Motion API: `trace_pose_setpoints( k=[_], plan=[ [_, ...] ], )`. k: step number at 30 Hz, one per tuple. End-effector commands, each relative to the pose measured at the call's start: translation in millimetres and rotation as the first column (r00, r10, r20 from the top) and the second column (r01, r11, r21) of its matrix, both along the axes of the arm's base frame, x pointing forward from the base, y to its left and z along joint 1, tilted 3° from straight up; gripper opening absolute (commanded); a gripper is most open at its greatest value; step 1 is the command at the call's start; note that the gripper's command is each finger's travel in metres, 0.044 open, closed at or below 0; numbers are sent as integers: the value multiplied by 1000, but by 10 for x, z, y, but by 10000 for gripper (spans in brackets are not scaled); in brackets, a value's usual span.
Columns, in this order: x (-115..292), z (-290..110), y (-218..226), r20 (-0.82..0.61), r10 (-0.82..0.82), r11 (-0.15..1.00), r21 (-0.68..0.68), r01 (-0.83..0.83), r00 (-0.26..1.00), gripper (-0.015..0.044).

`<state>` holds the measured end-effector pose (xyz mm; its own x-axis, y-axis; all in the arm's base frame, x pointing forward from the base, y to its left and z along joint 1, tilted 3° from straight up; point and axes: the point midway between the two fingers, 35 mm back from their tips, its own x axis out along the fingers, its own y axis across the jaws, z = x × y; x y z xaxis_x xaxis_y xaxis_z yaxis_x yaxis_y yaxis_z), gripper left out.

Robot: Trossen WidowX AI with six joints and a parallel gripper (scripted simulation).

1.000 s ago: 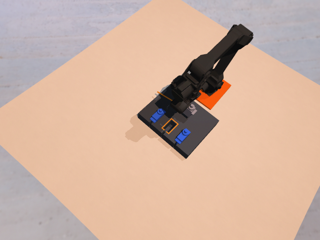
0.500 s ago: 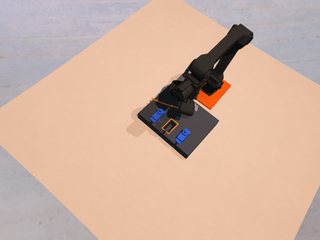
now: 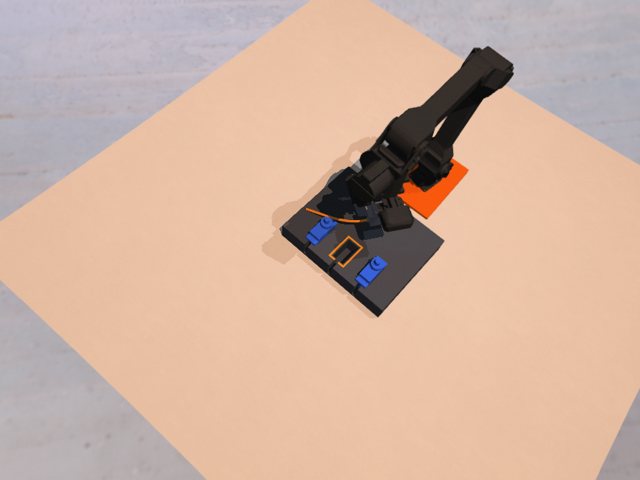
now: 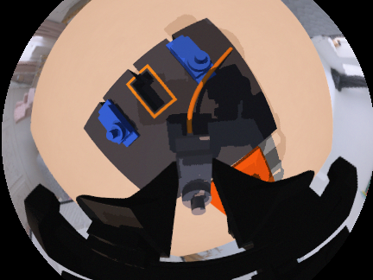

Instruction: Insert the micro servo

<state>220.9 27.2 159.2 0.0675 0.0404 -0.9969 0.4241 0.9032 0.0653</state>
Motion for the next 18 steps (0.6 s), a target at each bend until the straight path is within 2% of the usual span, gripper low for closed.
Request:
trace_pose_setpoints(
  k=[1,13,18],
  plan=[
    [-5,4,-5,5,126,992,-12,-126,992,0],
    [-5,4,-5,10,514,857,-43,-513,858,0],
    [-5,4,-5,10,557,830,-47,-556,831,0]
  ],
)
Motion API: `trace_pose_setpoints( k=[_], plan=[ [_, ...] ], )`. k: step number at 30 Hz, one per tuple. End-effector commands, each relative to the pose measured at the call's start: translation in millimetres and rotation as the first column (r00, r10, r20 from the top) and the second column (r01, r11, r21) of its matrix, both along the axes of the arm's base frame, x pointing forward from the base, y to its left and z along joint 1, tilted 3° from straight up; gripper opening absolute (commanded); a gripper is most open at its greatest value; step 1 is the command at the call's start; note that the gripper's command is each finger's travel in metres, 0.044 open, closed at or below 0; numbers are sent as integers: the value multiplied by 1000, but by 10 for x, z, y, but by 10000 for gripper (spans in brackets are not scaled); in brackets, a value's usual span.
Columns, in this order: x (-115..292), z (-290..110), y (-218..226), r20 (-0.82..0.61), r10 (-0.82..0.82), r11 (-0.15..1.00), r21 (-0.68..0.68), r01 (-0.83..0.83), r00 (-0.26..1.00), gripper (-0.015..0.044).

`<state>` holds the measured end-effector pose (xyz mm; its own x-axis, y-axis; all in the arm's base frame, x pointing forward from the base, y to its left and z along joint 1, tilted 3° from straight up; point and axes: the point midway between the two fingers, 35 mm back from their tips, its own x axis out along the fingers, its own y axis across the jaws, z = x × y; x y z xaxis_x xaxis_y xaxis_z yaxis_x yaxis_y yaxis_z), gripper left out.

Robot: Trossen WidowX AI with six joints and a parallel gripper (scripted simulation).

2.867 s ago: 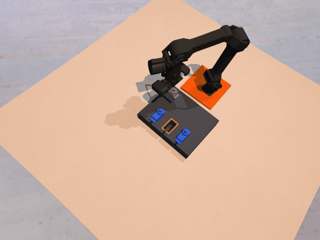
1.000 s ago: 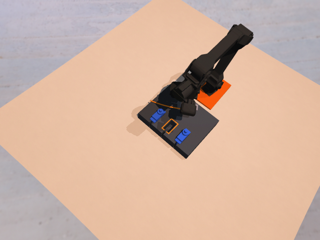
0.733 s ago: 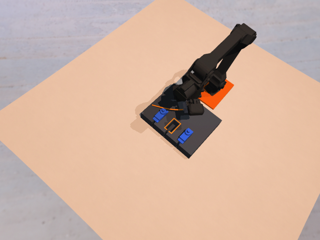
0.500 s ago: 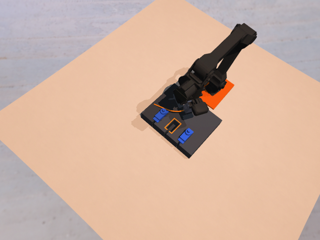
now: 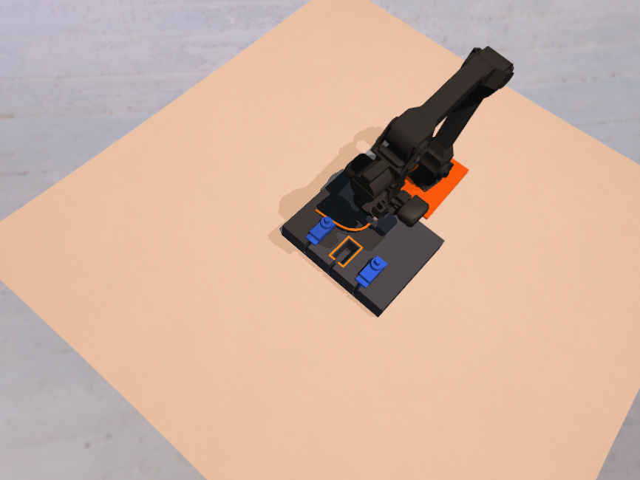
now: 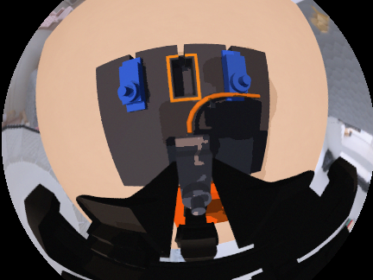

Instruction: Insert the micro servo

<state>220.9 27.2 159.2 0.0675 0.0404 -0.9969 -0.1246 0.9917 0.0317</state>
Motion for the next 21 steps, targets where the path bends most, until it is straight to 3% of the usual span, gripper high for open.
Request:
trace_pose_setpoints(
  k=[1,21],
  plan=[
    [-5,4,-4,1,28,1000,-5,-28,1000,0],
    [716,70,105,7,28,1000,-4,-27,1000,0]
  ],
)
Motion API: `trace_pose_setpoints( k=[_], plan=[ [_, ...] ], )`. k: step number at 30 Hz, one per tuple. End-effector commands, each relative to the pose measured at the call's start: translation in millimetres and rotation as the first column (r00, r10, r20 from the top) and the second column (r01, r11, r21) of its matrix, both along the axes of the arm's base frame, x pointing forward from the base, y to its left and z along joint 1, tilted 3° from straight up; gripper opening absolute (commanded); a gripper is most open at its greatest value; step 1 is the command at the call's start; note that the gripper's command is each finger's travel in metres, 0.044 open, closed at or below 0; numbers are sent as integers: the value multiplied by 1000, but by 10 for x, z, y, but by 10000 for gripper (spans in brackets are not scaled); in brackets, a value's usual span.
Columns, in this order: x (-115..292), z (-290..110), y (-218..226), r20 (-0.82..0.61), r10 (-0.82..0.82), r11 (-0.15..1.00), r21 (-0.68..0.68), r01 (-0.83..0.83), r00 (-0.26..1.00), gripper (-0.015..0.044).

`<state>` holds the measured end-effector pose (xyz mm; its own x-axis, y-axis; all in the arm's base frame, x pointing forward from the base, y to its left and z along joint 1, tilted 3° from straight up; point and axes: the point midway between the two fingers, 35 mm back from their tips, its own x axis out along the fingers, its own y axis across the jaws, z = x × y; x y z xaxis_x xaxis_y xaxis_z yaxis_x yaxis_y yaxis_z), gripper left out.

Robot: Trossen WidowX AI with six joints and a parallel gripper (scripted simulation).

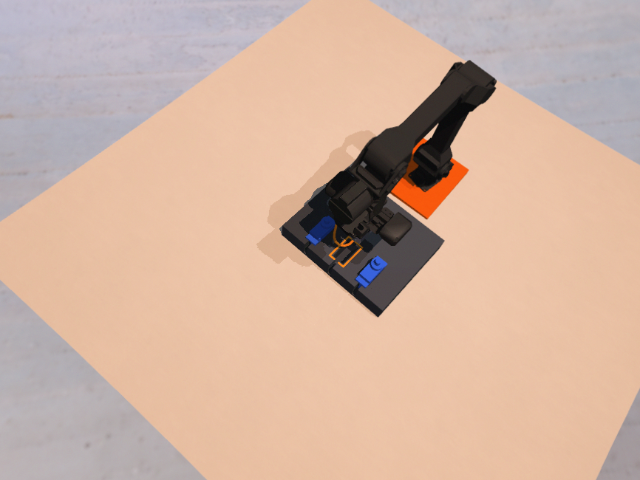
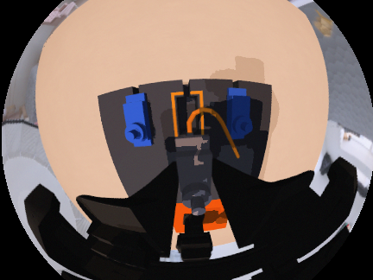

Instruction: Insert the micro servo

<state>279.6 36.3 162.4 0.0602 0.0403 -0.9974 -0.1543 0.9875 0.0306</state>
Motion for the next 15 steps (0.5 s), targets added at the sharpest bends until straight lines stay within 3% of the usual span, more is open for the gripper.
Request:
trace_pose_setpoints(
  k=[1,15],
  plan=[
    [167,41,20,14,-3,1000,-2,3,1000,0],
    [485,45,69,16,-3,1000,-1,3,1000,0]
  ],
)
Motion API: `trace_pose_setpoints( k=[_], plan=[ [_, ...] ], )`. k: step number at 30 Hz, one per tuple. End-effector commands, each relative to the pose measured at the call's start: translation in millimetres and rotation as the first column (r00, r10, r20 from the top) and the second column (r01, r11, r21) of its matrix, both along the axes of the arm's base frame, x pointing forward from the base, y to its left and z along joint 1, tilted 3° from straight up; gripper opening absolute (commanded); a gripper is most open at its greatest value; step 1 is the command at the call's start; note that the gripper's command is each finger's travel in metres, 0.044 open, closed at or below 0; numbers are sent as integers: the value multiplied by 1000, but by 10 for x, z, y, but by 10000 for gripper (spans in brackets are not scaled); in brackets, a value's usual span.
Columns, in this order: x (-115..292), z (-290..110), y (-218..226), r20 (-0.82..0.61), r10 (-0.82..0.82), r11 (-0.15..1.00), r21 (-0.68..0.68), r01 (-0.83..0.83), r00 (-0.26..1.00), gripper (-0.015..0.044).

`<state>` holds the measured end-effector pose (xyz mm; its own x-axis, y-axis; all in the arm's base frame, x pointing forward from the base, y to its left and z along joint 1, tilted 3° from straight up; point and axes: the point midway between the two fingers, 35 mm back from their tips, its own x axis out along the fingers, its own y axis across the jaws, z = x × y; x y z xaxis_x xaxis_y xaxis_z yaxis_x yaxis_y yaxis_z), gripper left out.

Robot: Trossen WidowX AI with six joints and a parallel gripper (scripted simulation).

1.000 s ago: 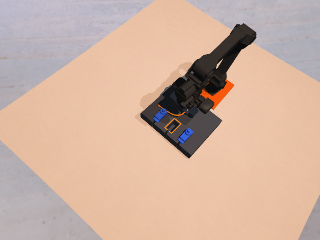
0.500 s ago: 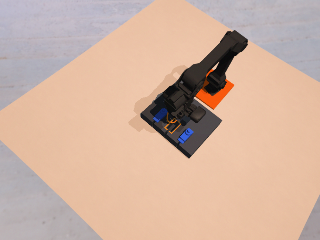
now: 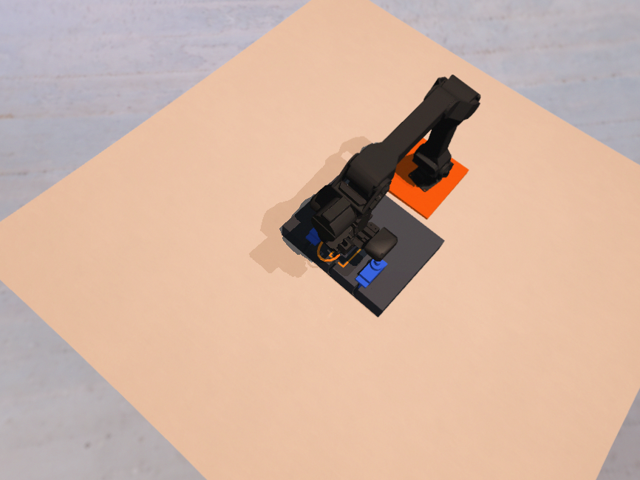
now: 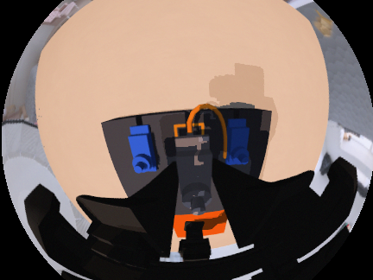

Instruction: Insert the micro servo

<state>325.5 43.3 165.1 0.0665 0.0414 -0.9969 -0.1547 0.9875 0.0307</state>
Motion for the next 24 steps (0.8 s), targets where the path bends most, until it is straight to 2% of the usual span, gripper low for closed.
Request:
trace_pose_setpoints(
  k=[1,24],
  plan=[
    [26,6,-1,10,-3,1000,-2,3,1000,0],
    [36,-181,5,10,-3,1000,-2,3,1000,0]
  ],
)
